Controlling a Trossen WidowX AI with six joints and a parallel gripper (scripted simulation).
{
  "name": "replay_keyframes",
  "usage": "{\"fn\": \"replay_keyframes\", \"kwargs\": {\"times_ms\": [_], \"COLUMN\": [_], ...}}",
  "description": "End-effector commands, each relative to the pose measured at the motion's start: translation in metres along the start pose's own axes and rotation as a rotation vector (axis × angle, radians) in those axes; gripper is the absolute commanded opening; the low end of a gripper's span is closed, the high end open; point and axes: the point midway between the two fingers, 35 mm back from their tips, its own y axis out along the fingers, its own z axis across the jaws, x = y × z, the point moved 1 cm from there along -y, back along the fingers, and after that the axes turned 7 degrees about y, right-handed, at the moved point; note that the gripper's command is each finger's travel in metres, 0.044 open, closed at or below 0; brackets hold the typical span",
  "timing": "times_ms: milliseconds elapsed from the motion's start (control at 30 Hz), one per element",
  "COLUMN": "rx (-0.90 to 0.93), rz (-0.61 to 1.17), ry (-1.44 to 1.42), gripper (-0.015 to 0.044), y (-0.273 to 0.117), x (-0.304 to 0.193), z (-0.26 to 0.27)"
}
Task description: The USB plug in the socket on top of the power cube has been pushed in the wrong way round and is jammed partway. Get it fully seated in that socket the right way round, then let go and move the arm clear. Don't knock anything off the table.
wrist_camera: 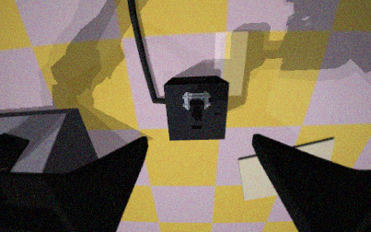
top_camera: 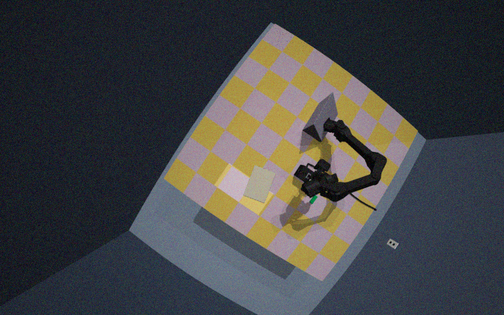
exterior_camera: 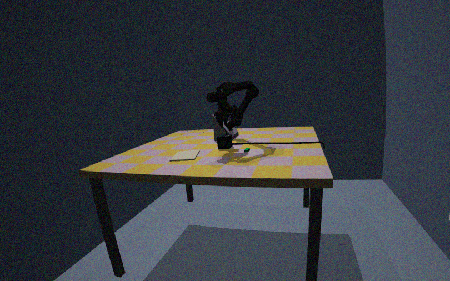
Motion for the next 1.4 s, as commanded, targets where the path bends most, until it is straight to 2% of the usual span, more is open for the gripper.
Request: {"fn": "replay_keyframes", "kwargs": {"times_ms": [0,1300,1367], "rx": [0.013,0.012,0.014], "rz": [-0.033,-0.033,-0.028], "ry": [0.003,0.003,-0.004], "gripper": [0.0440,0.0440,0.0388], "y": [0.001,0.030,0.029], "x": [0.007,0.009,0.009], "z": [0.001,0.001,0.000]}}
